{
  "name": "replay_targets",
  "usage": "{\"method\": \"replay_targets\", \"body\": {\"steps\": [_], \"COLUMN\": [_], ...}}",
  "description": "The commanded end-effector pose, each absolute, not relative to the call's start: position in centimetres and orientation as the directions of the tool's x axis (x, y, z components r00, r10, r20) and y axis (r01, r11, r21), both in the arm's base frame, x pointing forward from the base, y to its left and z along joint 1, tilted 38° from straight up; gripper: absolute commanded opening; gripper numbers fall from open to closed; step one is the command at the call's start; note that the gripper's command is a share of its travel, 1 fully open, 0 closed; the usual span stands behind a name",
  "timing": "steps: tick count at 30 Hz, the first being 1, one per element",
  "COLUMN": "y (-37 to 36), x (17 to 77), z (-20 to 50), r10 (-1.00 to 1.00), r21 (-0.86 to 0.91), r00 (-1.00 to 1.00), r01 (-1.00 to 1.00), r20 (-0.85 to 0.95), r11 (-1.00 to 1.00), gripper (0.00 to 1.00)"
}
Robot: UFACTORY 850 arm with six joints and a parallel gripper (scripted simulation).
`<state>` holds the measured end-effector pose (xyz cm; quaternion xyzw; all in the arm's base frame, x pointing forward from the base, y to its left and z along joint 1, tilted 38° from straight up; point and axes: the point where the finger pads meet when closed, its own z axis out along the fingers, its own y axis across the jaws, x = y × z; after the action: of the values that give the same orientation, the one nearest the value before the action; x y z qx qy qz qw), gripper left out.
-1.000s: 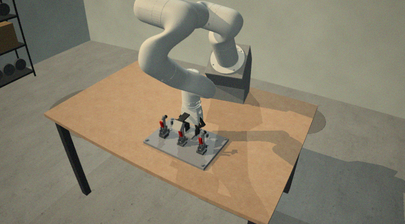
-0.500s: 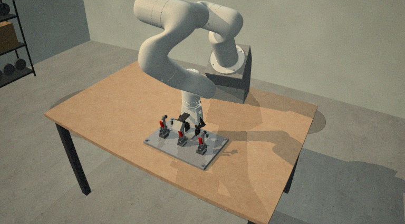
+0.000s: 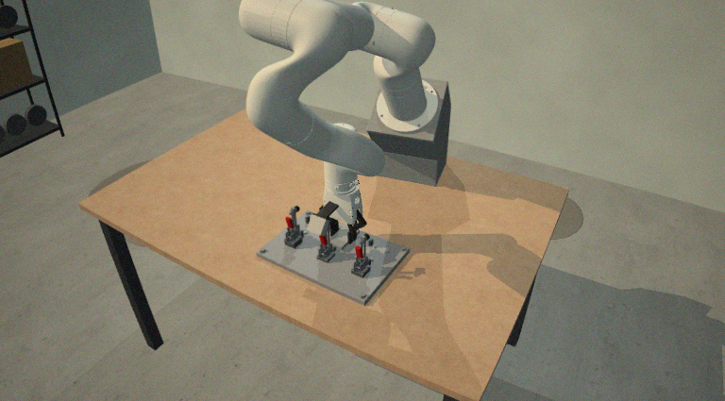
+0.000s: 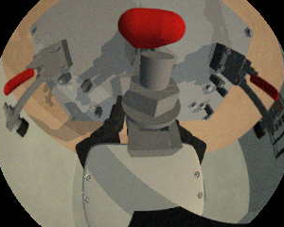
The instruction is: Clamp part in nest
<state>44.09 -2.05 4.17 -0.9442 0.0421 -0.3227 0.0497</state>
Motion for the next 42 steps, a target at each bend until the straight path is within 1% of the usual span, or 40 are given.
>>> {"method": "replay_targets", "body": {"steps": [1,12,13,42], "y": [-2.07,-2.07,-2.07,-2.07], "x": [44.09,44.09,44.09,44.09], "z": [4.19,4.19,4.19,4.19], "r10": [-0.112,-0.112,-0.112,-0.112], "r21": [-0.121,-0.121,-0.121,-0.121], "r00": [0.788,0.788,0.788,0.788], "r01": [-0.047,-0.047,-0.047,-0.047], "r20": [0.605,0.605,0.605,0.605], "r11": [-0.992,-0.992,-0.992,-0.992], "gripper": [0.0,0.0,1.0,1.0]}}
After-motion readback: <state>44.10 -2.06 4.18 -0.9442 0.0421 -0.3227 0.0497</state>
